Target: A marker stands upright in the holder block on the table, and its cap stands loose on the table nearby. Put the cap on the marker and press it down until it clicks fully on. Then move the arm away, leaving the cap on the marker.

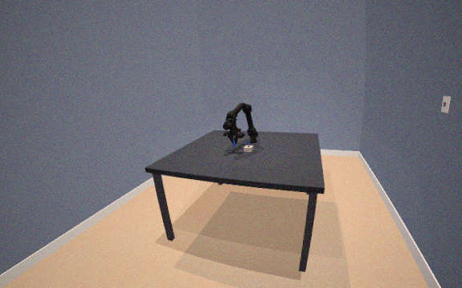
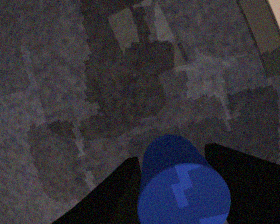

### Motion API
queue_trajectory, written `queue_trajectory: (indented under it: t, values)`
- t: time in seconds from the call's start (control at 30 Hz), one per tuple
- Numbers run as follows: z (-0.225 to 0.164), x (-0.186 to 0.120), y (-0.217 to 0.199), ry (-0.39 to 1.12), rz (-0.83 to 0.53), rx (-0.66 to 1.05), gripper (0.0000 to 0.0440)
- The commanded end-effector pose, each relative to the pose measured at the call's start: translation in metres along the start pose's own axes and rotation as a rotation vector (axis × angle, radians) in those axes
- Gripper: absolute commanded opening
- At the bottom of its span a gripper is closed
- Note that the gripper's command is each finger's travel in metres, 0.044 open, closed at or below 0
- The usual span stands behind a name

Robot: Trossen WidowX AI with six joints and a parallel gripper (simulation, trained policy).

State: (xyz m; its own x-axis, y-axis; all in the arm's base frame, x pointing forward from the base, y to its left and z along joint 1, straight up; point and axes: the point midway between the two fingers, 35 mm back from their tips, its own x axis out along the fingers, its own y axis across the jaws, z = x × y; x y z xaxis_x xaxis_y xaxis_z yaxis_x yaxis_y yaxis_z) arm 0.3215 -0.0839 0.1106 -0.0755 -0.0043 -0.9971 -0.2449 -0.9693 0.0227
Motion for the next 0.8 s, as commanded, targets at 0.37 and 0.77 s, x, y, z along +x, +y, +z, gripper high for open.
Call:
queue_trajectory:
  t: [0.37,0.77]
  values:
    - [0.018,-0.044,-0.045,0.033,-0.019,-0.079,0.0013]
    - [0.051,-0.064,-0.082,0.002,-0.020,-0.145,0.0000]
